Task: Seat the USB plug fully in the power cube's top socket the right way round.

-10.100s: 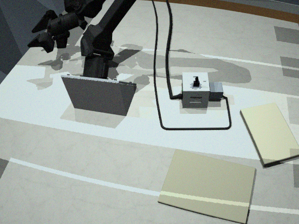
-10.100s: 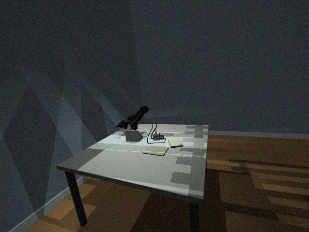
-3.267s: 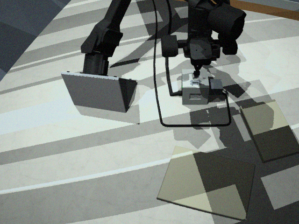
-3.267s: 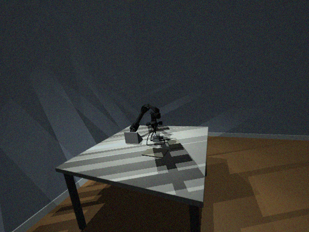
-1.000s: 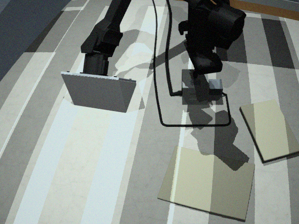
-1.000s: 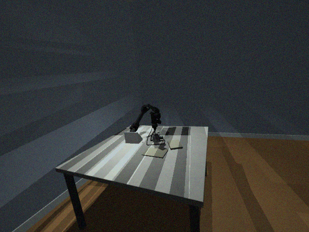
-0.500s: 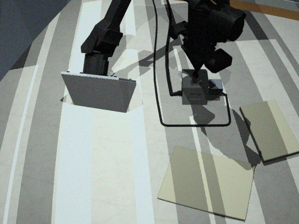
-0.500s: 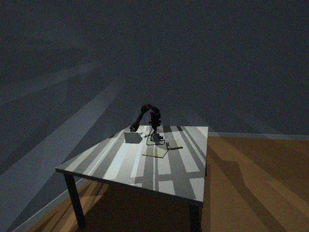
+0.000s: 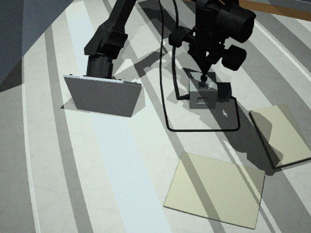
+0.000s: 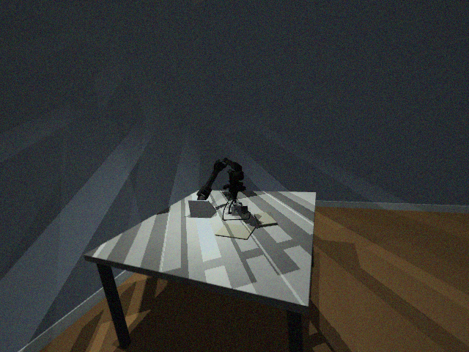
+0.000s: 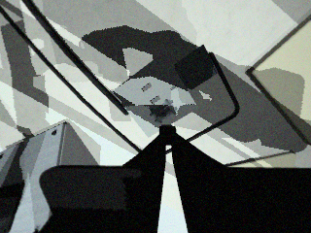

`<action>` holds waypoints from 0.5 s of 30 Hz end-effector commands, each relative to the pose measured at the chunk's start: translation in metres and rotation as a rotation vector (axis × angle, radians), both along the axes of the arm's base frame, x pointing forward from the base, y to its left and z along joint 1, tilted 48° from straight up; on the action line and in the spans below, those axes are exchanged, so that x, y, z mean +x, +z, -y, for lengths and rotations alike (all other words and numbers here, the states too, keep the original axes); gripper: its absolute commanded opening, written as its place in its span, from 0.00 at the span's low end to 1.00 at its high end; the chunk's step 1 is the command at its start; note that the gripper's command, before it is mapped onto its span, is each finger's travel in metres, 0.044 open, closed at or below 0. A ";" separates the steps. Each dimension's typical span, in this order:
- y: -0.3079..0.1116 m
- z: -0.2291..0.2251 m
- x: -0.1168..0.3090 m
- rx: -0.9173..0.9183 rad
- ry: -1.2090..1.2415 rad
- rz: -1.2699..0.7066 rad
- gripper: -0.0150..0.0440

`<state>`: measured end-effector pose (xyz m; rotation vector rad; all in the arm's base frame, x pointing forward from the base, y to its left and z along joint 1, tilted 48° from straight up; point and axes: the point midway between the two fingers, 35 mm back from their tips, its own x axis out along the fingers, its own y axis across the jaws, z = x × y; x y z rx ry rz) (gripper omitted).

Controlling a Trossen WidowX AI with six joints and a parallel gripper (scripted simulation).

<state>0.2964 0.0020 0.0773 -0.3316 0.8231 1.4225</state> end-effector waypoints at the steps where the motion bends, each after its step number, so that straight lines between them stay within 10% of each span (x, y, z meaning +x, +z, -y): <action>1: 0.000 0.000 0.000 0.005 0.062 0.068 0.25; 15: 0.000 0.000 0.000 0.028 0.309 0.337 0.25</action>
